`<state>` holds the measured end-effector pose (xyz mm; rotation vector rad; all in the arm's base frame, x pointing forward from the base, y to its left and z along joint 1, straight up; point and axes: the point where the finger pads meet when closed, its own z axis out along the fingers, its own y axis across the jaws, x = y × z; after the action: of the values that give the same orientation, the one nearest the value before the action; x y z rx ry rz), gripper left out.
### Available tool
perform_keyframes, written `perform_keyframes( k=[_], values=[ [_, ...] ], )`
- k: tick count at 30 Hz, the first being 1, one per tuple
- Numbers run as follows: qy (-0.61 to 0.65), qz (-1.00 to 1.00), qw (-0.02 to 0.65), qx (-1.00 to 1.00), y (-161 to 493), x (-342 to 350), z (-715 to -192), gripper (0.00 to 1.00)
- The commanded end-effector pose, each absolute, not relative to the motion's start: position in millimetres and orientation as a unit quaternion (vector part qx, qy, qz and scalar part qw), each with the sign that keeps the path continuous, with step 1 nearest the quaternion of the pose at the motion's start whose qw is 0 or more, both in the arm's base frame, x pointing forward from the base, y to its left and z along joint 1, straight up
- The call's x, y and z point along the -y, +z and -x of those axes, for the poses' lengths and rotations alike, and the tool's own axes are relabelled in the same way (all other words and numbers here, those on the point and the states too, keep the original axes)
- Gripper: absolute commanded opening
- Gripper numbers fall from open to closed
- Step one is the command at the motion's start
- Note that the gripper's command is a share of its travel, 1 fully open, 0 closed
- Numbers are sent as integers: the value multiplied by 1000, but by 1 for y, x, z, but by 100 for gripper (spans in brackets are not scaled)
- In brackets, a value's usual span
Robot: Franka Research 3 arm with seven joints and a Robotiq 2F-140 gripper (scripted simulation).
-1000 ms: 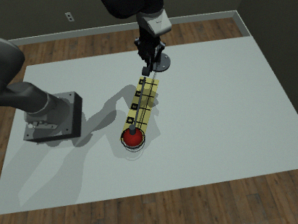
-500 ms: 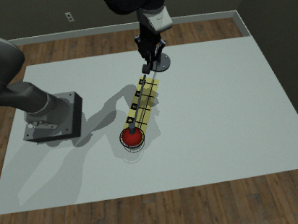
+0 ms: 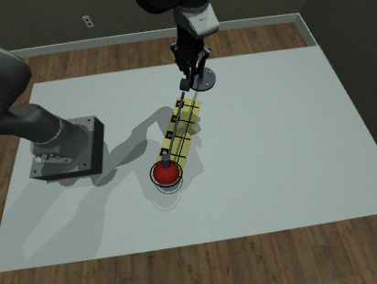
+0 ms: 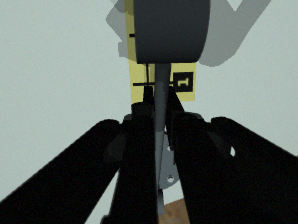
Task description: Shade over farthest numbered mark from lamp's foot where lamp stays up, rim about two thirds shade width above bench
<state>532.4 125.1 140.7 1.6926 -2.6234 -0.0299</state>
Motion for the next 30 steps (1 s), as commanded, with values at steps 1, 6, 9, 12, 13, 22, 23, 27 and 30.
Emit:
perform_keyframes(
  k=[1,6,9,12,13,22,23,27,30],
  values=[
    [-6,-546,3,838,151,-131,-537,10],
    [-4,-547,1,837,155,-133,-539,10],
    [-4,-548,-1,836,157,-134,-540,10],
    [-3,-549,-2,836,159,-136,-541,10],
    [-3,-549,-2,836,160,-136,-541,10],
    [-3,-549,-2,836,164,-139,-542,10],
    [-3,-549,-2,836,164,-139,-542,10],
    [-3,-548,0,836,166,-140,-542,10],
    [-4,-547,1,837,167,-141,-542,10]
  ],
)
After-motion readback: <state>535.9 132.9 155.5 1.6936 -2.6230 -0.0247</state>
